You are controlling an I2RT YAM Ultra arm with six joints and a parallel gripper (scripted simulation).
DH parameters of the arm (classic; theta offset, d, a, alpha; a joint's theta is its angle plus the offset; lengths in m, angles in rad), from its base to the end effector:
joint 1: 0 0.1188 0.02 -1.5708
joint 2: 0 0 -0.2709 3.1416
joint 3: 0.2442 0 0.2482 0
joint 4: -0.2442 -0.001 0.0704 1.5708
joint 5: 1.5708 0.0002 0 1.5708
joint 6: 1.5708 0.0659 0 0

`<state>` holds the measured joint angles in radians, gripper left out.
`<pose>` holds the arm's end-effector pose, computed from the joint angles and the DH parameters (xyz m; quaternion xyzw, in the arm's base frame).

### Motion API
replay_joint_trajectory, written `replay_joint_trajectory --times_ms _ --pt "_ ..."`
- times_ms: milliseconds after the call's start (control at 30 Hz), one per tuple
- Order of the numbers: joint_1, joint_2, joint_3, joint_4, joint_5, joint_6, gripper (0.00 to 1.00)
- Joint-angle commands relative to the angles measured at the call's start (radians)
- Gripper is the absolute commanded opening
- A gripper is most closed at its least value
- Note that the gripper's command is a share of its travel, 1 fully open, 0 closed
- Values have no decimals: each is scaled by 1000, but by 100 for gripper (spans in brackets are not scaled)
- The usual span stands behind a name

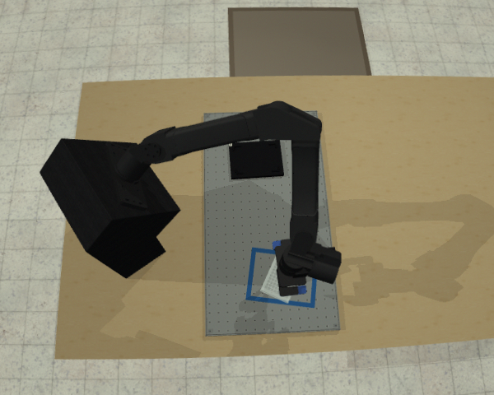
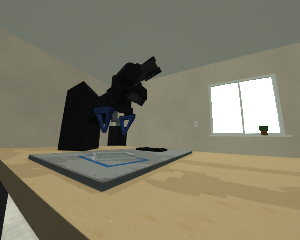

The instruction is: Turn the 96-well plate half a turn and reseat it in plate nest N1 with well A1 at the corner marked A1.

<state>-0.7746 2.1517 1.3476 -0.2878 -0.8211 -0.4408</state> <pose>0.3431 -0.2669 0.1110 0.0546 0.8941 0.1941 0.3999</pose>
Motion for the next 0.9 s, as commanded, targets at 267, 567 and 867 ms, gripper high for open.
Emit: replay_joint_trajectory --times_ms 267,567,867 --pt "-9 -6 1 -5 -1 371 100" --pt "-9 -6 1 -5 -1 542 100" --pt "-9 -6 1 -5 -1 775 100"
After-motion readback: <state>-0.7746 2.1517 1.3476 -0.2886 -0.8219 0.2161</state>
